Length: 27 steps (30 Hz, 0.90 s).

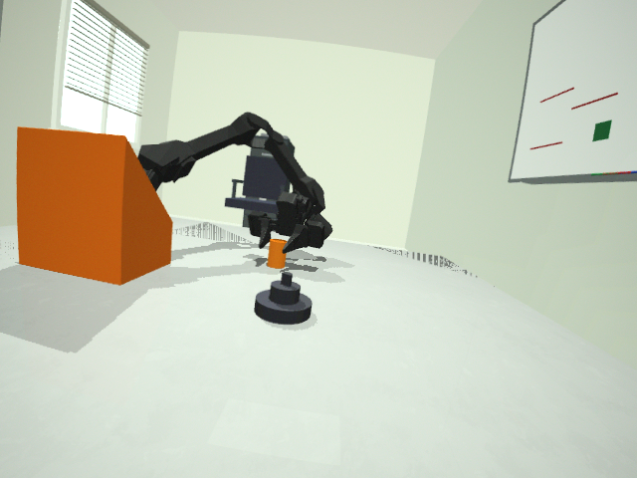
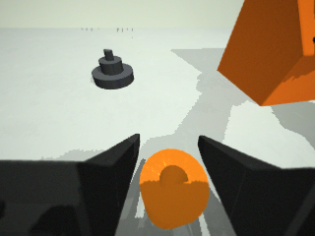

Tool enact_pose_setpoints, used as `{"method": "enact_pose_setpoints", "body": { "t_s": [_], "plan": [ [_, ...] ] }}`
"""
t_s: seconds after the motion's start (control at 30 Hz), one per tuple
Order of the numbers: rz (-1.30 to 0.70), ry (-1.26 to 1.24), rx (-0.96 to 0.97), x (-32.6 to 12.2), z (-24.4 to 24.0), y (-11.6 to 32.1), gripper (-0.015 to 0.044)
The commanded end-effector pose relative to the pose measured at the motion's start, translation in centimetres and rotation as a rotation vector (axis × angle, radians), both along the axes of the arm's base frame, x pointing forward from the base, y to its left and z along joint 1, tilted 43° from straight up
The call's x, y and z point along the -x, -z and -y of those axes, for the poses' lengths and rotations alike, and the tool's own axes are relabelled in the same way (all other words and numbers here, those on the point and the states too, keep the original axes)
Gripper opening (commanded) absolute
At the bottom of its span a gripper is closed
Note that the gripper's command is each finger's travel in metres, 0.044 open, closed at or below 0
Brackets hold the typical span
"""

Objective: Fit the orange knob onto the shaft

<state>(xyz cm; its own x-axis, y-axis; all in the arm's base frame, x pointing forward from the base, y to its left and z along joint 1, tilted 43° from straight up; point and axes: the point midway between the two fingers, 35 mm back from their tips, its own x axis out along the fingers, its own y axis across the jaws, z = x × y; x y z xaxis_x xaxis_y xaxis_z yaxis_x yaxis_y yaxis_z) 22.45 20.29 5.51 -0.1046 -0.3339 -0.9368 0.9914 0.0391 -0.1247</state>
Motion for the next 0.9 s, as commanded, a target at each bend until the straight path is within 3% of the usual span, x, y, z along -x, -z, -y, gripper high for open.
{"method": "enact_pose_setpoints", "body": {
  "t_s": [0.0,0.17,0.4,0.67,0.87],
  "plan": [
    [0.001,-0.001,0.002,0.0,0.0,0.0,0.0260],
    [0.001,-0.001,0.002,0.0,0.0,0.0,0.0260],
    [0.001,-0.001,0.002,0.0,0.0,0.0,0.0440],
    [0.001,-0.001,0.002,-0.1,0.2,-0.2,0.0440],
    [0.002,0.000,0.003,-1.0,5.5,-5.7,0.0440]
  ]
}}
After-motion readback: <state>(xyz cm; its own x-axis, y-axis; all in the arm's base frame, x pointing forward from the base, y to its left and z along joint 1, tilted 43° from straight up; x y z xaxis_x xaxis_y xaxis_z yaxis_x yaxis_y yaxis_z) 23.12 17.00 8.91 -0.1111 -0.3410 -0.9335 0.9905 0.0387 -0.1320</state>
